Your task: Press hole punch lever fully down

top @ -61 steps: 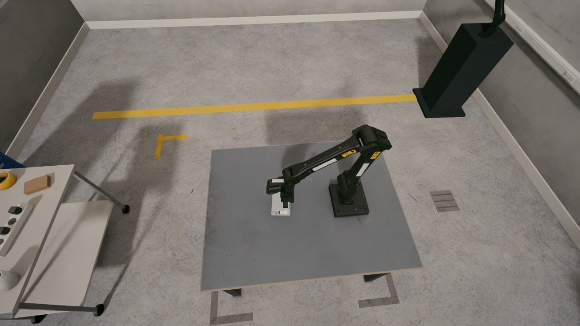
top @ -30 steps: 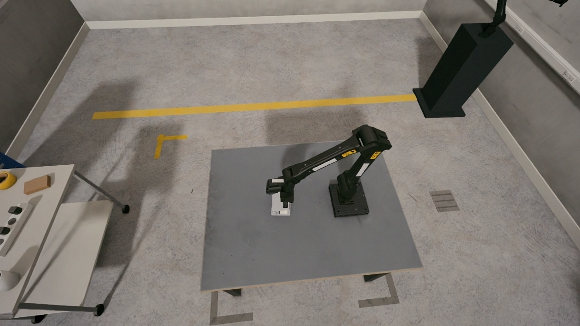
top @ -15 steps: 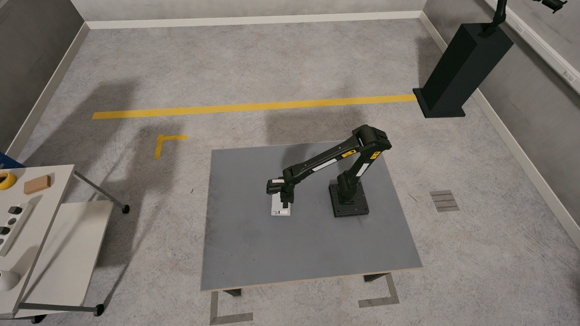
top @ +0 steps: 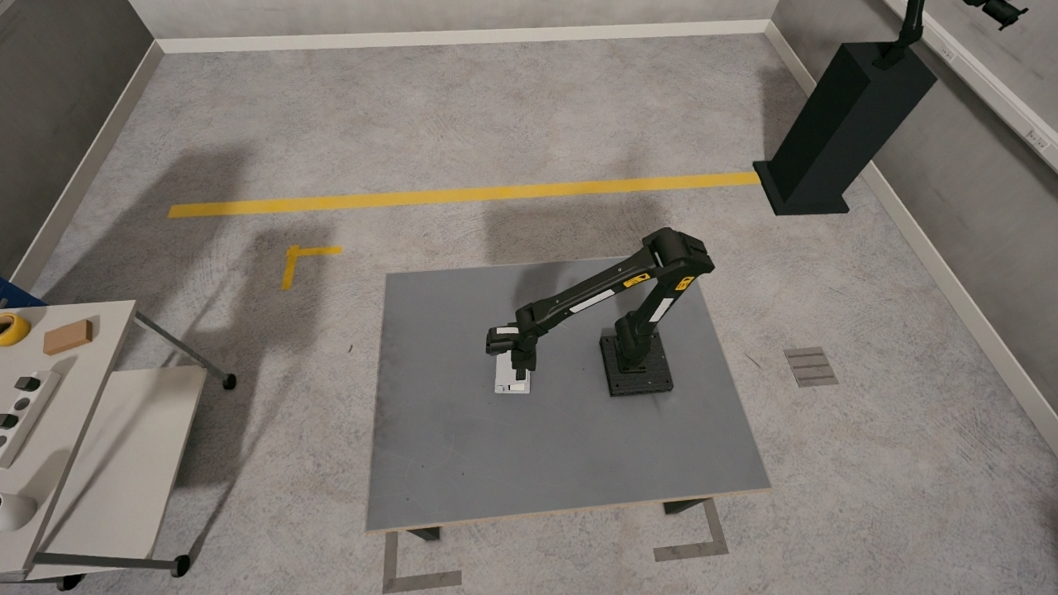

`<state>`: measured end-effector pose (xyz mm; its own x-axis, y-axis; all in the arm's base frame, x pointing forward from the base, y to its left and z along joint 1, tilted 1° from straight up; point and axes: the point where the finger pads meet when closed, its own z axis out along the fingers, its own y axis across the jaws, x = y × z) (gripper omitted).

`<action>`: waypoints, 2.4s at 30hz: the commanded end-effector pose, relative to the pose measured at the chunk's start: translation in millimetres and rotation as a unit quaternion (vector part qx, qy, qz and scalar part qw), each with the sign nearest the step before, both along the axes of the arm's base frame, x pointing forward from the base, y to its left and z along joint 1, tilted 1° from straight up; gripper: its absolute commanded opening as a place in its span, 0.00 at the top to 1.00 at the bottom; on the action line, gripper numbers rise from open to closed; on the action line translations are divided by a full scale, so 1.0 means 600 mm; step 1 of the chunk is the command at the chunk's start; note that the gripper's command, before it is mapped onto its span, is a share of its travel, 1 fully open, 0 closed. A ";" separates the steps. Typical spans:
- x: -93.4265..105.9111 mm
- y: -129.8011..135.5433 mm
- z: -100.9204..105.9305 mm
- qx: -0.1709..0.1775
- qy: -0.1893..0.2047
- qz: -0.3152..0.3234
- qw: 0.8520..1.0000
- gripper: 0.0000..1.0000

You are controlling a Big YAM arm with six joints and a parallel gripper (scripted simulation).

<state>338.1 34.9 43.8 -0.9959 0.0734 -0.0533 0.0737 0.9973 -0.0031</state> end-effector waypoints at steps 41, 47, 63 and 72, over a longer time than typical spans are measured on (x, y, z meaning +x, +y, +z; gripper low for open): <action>-0.030 -0.013 -0.059 -0.005 0.031 -0.003 1.000 1.00; -0.030 -0.013 -0.059 -0.005 0.031 -0.003 1.000 1.00; -0.030 -0.013 -0.059 -0.005 0.031 -0.003 1.000 1.00; -0.032 -0.014 -0.064 -0.005 0.031 -0.002 1.000 1.00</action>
<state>335.0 35.0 36.5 -0.9956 0.0716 -0.0609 0.0717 0.9974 0.0003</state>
